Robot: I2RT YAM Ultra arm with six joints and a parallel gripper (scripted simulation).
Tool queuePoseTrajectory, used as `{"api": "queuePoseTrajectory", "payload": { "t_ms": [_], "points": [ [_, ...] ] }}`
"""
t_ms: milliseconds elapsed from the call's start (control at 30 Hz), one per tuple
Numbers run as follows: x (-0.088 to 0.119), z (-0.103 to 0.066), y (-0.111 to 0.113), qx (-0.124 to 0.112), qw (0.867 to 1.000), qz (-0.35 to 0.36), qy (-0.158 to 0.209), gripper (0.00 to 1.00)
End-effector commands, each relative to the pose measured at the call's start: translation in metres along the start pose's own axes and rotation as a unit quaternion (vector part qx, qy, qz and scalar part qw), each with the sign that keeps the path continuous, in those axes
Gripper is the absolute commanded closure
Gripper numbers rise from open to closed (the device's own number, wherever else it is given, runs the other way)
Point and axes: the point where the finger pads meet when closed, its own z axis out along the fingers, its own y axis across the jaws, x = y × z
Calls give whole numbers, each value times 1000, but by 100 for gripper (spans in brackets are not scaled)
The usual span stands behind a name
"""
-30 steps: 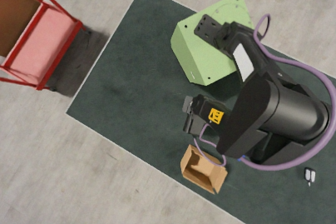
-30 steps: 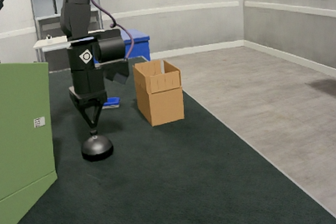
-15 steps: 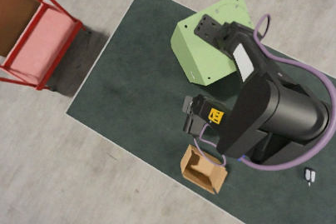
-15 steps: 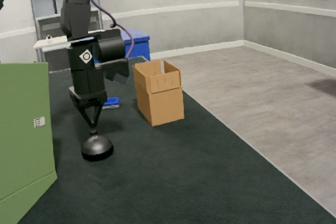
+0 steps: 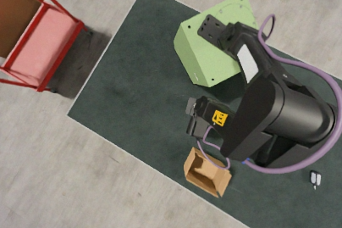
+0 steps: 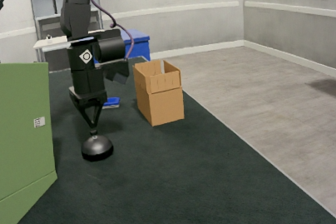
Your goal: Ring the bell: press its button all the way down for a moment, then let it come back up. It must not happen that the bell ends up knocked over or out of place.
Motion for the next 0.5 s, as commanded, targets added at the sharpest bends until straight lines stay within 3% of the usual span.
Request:
{"api": "queuePoseTrajectory", "payload": {
  "t_ms": [0, 167, 300, 467],
  "points": [
    [0, -5, -3, 3, 1000, 5, -11, 100],
    [10, 5, -1, 2, 1000, 6, 5, 100],
    [-11, 10, -3, 4, 1000, 3, -16, 100],
    [-13, 10, -3, 4, 1000, 3, -19, 100]
  ]
}}
